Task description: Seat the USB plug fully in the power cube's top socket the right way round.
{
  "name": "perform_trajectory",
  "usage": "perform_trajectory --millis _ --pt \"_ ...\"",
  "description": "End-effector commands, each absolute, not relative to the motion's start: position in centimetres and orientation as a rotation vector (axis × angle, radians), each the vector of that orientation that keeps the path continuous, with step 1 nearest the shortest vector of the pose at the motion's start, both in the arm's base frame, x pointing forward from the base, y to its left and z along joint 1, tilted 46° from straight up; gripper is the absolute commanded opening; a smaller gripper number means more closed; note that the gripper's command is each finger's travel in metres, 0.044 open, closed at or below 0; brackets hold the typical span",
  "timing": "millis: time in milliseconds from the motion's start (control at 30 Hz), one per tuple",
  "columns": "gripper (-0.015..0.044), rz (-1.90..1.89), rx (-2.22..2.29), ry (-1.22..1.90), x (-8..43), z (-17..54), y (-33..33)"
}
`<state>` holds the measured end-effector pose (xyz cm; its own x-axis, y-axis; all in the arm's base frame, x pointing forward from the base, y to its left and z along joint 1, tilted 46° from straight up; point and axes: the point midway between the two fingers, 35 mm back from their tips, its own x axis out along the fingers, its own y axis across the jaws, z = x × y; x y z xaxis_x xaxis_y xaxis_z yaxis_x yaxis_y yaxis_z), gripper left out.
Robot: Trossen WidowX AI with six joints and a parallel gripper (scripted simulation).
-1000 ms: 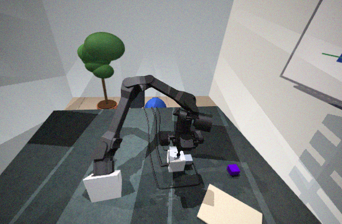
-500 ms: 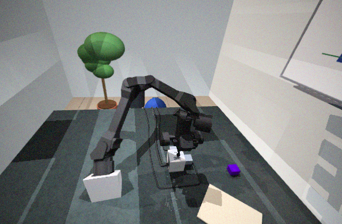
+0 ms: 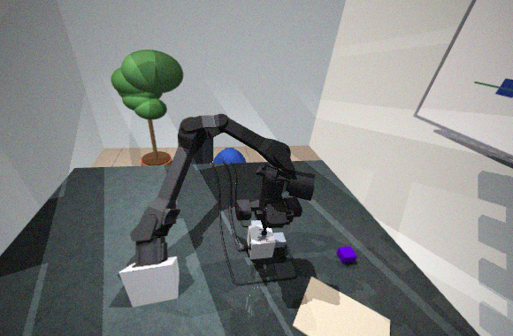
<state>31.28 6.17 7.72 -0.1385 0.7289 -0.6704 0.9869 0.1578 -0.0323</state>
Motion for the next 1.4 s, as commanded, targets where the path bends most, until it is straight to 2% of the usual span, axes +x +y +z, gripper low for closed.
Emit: perform_trajectory --millis 0,1367 --pt "0.0 -0.653 1.628 1.934 31.28 7.68 6.27" --pt "0.0 -0.631 1.651 1.958 31.2 7.55 6.8"
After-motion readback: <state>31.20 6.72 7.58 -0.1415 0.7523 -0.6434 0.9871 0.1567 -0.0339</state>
